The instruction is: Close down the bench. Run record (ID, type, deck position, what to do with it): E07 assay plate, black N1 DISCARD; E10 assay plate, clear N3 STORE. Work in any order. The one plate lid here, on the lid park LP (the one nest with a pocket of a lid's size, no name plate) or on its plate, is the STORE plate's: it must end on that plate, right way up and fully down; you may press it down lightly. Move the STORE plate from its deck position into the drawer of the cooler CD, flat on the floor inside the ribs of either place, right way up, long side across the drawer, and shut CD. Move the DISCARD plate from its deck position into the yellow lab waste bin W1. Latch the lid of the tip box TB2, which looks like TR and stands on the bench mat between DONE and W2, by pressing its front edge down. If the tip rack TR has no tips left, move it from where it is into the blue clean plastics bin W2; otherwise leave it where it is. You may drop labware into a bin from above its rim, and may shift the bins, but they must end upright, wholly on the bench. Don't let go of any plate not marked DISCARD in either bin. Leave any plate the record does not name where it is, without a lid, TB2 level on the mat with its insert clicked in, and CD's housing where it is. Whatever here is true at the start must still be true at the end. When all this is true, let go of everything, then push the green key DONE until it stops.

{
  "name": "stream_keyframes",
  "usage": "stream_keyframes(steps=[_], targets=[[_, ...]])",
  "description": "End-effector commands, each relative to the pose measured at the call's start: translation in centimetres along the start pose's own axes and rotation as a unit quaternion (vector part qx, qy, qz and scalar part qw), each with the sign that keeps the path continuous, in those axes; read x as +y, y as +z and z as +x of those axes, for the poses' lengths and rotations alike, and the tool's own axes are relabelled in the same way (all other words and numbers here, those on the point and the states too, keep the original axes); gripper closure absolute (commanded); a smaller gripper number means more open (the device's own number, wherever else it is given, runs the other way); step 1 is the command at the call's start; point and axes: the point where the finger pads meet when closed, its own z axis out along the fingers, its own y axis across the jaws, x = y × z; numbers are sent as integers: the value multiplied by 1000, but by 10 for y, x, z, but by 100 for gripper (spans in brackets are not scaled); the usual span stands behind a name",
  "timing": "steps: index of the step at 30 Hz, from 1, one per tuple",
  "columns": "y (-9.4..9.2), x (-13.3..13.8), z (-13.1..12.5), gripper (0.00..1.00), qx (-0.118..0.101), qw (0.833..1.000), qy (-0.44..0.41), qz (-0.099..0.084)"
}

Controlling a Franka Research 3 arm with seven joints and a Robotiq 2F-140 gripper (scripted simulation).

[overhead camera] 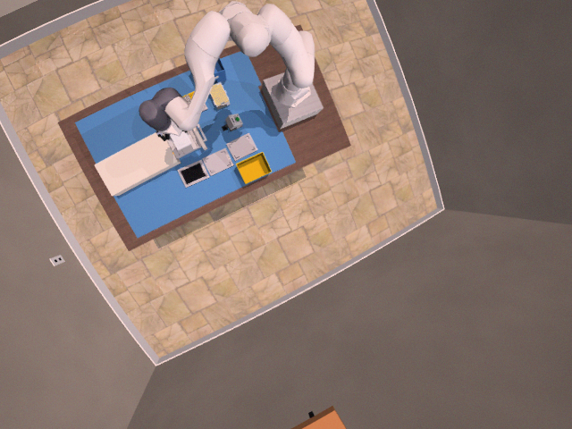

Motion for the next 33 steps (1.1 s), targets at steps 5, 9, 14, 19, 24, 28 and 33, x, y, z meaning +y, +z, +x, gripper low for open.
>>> stream_keyframes(steps=[5, 9, 14, 19, 24, 28, 33], targets=[[0, 0, -1, 100, -1, 1000, -1, 0], [0, 0, -1, 100, -1, 1000, -1, 0], [1, 0, -1, 100, -1, 1000, -1, 0], [8, 0, -1, 100, -1, 1000, -1, 0], [12, 1, -1, 100, -1, 1000, -1, 0], [17, 1, -1, 100, -1, 1000, -1, 0], [24, 2, -1, 100, -1, 1000, -1, 0]])
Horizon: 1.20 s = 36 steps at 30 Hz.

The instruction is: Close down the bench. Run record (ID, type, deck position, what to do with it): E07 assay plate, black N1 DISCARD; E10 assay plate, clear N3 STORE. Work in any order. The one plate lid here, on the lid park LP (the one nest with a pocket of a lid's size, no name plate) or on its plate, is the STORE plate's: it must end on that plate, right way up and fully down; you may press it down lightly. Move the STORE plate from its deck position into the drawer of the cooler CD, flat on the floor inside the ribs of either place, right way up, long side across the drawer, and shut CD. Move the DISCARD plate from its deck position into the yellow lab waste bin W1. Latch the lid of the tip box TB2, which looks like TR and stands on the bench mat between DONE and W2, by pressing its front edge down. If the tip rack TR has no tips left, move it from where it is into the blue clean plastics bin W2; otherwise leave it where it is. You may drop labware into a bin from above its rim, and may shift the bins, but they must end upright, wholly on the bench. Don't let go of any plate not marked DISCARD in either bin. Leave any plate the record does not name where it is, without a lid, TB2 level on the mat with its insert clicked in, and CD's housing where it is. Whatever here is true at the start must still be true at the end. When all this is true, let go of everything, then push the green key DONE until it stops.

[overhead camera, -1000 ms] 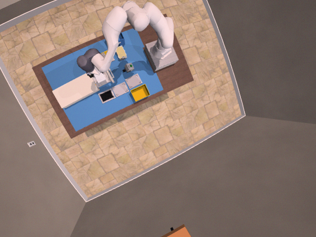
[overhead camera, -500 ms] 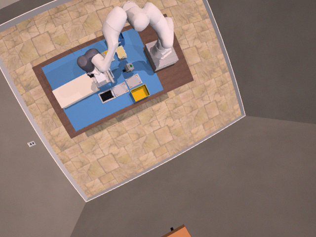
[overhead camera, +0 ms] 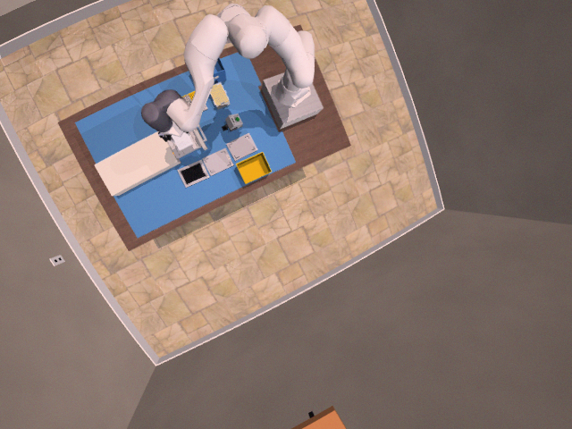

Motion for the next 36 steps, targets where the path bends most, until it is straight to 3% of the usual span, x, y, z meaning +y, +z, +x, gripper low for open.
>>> stream_keyframes(steps=[1, 36], targets=[[3, 3, 1, 100, -1, 1000, 1, -4], [45, 5, 1, 100, -1, 1000, 1, -4]])
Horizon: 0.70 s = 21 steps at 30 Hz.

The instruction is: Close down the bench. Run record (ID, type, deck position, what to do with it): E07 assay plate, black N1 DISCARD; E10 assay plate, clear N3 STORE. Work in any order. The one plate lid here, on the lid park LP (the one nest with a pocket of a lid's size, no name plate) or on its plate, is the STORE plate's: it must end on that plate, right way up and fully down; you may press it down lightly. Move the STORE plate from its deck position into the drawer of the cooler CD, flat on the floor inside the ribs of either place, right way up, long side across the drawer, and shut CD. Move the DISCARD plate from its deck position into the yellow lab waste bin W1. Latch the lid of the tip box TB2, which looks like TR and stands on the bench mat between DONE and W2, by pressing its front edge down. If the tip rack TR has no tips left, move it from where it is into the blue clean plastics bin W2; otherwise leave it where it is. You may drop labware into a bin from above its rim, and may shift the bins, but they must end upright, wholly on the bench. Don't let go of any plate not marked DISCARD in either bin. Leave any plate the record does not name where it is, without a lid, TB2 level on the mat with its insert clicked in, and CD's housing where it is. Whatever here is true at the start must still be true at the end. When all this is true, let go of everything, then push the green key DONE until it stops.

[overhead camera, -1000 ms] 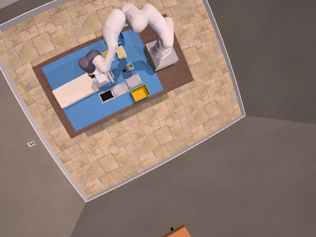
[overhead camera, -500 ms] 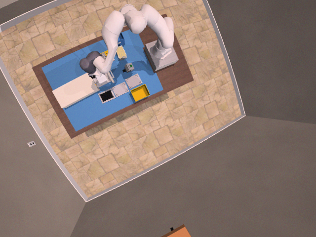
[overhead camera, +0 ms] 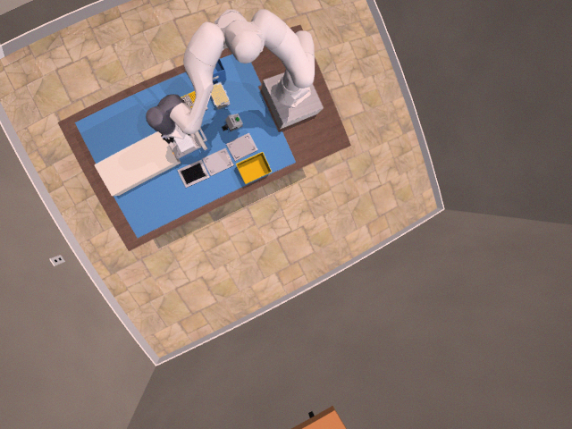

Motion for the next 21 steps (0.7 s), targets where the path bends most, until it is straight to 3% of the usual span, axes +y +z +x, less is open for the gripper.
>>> stream_keyframes(steps=[1, 21], targets=[[3, 3, 1, 100, 0, 1000, 2, -4], [25, 4, 1, 100, 0, 1000, 2, -4]])
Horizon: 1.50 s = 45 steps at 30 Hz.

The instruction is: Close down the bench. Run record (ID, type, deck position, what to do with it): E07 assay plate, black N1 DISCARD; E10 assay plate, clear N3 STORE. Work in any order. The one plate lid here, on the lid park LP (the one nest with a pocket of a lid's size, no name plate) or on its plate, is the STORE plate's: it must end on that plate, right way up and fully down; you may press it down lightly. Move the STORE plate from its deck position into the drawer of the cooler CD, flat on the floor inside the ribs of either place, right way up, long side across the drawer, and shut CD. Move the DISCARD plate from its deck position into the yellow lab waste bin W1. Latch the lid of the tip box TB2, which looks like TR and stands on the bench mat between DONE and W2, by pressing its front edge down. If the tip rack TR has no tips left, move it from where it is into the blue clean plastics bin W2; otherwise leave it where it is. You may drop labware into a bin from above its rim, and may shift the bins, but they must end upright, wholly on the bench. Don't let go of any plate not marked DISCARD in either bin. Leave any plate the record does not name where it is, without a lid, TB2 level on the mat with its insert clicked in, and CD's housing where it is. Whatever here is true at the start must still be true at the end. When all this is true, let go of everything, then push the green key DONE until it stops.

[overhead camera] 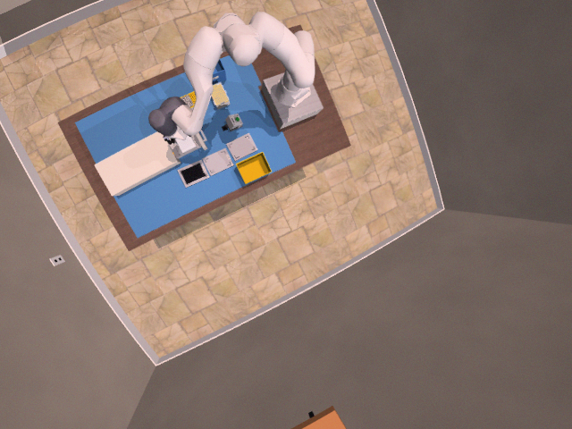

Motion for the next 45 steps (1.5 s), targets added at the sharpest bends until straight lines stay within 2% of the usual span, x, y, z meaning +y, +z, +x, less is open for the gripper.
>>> stream_keyframes(steps=[1, 13, 45], targets=[[1, 4, 0, 100, -1, 1000, 2, -5], [17, 4, 1, 100, -1, 1000, 2, -5], [17, 3, 0, 100, -1, 1000, 2, -5]])
